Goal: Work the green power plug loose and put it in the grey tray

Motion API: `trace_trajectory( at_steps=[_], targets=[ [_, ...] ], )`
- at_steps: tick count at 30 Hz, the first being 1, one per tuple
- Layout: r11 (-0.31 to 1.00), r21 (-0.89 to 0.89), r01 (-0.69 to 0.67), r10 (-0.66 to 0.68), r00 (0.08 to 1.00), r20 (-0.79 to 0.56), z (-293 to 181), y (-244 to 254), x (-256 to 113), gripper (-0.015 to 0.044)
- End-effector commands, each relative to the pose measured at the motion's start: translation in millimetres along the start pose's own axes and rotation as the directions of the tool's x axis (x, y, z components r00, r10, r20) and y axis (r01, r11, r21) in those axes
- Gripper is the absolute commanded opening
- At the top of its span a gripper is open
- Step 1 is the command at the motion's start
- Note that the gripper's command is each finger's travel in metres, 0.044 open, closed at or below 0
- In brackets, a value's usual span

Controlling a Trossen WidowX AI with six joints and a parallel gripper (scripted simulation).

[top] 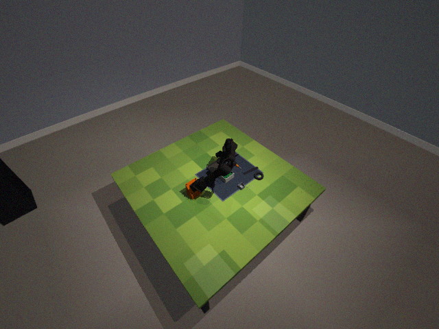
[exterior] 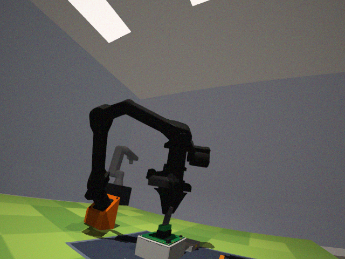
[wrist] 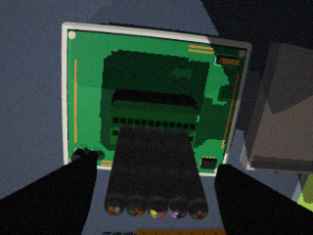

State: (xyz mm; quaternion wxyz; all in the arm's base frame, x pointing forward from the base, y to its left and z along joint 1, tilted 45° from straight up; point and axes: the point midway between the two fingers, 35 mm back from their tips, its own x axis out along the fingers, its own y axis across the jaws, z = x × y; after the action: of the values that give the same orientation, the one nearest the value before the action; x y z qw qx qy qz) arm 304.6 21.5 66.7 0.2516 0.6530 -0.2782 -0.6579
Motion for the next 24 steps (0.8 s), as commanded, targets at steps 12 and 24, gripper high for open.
trace_trajectory(
  at_steps=[12,24],
  targets=[
    [1.000,-0.003,-0.004,0.004,1.000,-0.002,-0.2,0.5,15.9,0.0249],
    [1.000,-0.003,-0.004,0.004,1.000,-0.002,-0.2,0.5,15.9,0.0000]
  ],
)
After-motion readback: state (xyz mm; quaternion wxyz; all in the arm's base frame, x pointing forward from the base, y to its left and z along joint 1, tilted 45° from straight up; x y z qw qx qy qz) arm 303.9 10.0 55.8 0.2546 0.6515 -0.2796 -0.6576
